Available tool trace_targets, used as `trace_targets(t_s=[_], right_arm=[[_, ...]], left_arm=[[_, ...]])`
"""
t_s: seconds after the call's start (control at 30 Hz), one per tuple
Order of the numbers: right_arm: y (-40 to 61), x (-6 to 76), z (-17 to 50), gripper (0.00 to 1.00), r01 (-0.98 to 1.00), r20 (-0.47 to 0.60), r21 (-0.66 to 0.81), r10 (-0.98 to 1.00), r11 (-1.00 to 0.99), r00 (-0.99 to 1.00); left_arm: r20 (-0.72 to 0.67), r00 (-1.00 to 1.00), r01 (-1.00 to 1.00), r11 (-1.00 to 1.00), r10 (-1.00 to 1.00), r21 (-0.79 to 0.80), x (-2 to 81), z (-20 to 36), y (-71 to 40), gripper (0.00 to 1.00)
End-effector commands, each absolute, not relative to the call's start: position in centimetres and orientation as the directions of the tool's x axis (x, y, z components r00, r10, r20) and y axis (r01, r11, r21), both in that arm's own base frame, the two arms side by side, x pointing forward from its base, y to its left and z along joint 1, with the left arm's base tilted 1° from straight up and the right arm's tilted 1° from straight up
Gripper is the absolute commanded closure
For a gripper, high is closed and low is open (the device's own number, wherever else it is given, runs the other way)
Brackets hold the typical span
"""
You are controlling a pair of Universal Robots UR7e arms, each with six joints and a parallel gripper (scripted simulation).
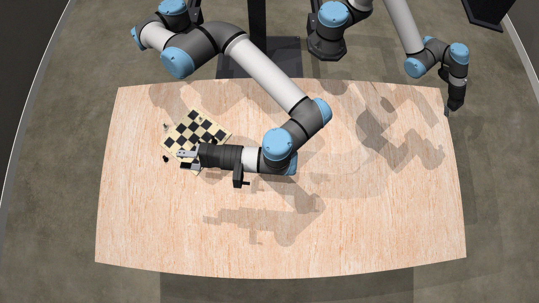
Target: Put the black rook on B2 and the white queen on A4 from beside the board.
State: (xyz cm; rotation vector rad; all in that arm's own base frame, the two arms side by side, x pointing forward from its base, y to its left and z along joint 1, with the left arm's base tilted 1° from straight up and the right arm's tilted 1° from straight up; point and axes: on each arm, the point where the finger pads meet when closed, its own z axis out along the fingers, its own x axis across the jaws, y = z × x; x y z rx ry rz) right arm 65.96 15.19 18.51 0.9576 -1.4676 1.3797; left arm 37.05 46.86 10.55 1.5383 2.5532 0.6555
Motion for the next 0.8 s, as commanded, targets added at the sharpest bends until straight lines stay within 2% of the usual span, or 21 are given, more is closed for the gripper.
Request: trace_targets(t_s=[0.0, 0.27, 0.53, 0.77], right_arm=[[15.2, 66.0, 18.6, 0.0, -0.944, 0.948, -0.318, 0.032, 0.086, -0.317], [15.2, 66.0, 18.6, 0.0, -0.944, 0.948, -0.318, 0.032, 0.086, -0.317], [15.2, 66.0, 18.6, 0.0, -0.944, 0.948, -0.318, 0.032, 0.086, -0.317], [15.2, 66.0, 18.6, 0.0, -0.944, 0.948, -0.318, 0.032, 0.086, -0.317]], left_arm=[[0.125, -0.534, 0.802, 0.454, 0.836, 0.389, 35.0, 11.1, 47.4, 0.0], [0.085, -0.645, 0.735, 0.586, 0.759, 0.343, 29.6, 12.3, 48.2, 0.0], [0.027, -0.83, 0.547, 0.802, 0.558, 0.24, 19.2, 14.7, 47.9, 0.0], [0.007, -0.904, 0.422, 0.888, 0.428, 0.182, 13.9, 16.0, 46.6, 0.0]])
